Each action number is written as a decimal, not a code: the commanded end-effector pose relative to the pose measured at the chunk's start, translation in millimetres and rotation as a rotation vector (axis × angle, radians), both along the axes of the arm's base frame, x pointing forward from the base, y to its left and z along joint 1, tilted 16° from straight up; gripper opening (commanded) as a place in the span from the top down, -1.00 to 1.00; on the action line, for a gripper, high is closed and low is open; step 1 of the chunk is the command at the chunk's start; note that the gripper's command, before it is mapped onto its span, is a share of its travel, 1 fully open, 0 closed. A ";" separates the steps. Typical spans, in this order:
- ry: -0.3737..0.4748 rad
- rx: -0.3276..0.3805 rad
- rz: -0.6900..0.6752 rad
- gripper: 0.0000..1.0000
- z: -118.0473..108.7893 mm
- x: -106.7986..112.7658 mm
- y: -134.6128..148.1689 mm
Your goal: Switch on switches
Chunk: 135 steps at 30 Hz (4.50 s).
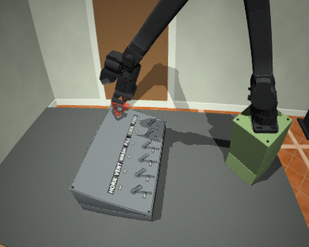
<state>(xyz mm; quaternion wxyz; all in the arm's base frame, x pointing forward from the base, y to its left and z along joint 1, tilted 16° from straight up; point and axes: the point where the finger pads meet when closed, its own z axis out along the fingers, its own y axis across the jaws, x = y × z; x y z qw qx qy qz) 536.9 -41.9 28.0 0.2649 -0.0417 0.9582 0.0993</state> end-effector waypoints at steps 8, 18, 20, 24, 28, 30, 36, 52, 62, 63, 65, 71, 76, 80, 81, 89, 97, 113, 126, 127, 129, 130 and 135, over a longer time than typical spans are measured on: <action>-0.027 -0.007 0.001 -1.00 12.4 17.2 -7.0; -0.027 -0.007 0.001 -1.00 12.4 17.2 -7.0; -0.027 -0.007 0.001 -1.00 12.4 17.2 -7.0; -0.027 -0.007 0.001 -1.00 12.4 17.2 -7.0; -0.027 -0.007 0.001 -1.00 12.4 17.2 -7.0; -0.027 -0.007 0.001 -1.00 12.4 17.2 -7.0; -0.027 -0.007 0.001 -1.00 12.4 17.2 -7.0; -0.032 -0.010 -0.005 -1.00 13.5 19.1 -16.5; -0.032 -0.010 -0.004 -1.00 10.0 21.4 -37.2; -0.032 -0.010 -0.004 -1.00 9.4 21.8 -40.9; -0.032 -0.011 -0.004 -1.00 8.2 22.7 -48.4; -0.032 -0.012 -0.005 -1.00 4.6 25.1 -70.1; -0.032 -0.013 -0.005 -1.00 2.6 26.3 -82.2; -0.019 -0.009 0.023 -1.00 -2.3 21.5 -66.3; -0.021 -0.010 0.017 -1.00 -2.3 23.6 -71.3; -0.026 -0.011 0.000 -1.00 0.0 26.0 -80.2; -0.026 -0.011 0.000 -1.00 0.0 26.0 -80.2; -0.026 -0.011 0.000 -1.00 0.0 26.0 -80.2; -0.026 -0.011 0.000 -1.00 0.0 26.0 -80.2; -0.026 -0.011 0.000 -1.00 0.0 26.0 -80.2; -0.026 -0.011 0.000 -1.00 0.0 26.0 -80.2; -0.026 -0.011 0.000 -1.00 0.0 26.0 -80.2; -0.052 -0.021 -0.004 1.00 18.1 22.4 -84.8</action>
